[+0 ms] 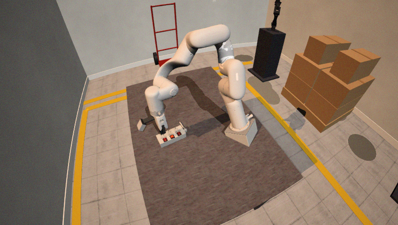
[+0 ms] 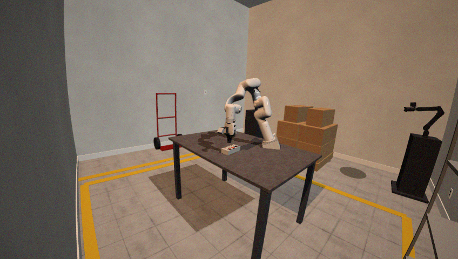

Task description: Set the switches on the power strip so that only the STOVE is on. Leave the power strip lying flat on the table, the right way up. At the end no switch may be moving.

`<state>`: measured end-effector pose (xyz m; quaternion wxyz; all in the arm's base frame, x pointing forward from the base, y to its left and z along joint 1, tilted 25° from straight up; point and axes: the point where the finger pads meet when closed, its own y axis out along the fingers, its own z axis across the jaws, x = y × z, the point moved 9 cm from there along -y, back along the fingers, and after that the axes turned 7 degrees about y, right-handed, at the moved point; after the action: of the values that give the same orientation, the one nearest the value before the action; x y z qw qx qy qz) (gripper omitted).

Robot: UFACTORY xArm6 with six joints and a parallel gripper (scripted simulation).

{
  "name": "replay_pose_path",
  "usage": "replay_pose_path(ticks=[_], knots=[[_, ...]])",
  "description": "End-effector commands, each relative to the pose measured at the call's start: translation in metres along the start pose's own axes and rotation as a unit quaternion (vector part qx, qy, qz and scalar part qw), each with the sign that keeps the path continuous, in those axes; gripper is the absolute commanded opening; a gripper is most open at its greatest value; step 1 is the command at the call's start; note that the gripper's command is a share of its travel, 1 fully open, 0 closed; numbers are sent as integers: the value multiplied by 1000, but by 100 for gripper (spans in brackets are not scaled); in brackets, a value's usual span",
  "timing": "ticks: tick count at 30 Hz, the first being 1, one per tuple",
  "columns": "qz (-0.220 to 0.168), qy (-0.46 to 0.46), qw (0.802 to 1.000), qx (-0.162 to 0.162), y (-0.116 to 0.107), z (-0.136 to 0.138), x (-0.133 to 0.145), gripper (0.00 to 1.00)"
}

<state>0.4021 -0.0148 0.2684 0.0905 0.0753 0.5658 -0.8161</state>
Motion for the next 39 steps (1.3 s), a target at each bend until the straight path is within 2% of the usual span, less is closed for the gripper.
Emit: replay_pose_path(ticks=[1,22,39], knots=[[2,0,1000,0,-1,0,-1,0],[0,1,1000,3,4,0,-1,0],[0,1,1000,3,23,0,-1,0]])
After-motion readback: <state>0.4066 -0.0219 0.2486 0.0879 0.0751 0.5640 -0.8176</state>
